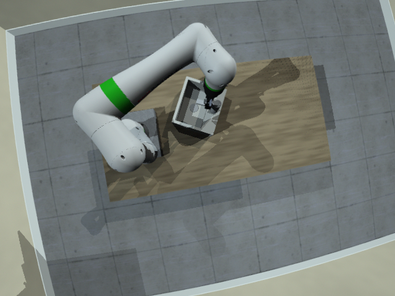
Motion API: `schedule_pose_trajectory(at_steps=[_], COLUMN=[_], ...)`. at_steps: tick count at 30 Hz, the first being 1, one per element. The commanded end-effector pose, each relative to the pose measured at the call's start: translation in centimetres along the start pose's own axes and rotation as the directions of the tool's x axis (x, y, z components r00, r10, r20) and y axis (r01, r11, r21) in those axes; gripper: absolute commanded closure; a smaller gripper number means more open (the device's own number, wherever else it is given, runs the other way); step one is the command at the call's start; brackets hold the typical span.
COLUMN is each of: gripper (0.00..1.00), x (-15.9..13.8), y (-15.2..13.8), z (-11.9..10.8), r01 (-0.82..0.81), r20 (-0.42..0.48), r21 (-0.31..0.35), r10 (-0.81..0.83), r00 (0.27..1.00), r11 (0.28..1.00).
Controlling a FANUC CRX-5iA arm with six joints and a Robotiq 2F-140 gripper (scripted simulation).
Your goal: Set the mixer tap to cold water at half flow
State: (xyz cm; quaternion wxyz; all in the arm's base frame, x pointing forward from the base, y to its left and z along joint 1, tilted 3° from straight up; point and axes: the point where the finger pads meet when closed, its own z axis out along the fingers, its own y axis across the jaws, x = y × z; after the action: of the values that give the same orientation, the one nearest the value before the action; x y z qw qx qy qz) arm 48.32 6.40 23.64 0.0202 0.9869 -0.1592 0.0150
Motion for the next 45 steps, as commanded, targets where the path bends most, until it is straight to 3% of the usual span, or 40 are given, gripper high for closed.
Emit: schedule_pose_trajectory(at_steps=[1,45], gripper=[0.63,0.63], x=[0.01,0.01], y=[-0.01,-0.01], z=[0.27,0.81], r01=[0.000,0.000], r20=[-0.001,-0.001], r21=[0.000,0.000], r10=[0.000,0.000], r00=[1.000,1.000], r11=[1.000,1.000])
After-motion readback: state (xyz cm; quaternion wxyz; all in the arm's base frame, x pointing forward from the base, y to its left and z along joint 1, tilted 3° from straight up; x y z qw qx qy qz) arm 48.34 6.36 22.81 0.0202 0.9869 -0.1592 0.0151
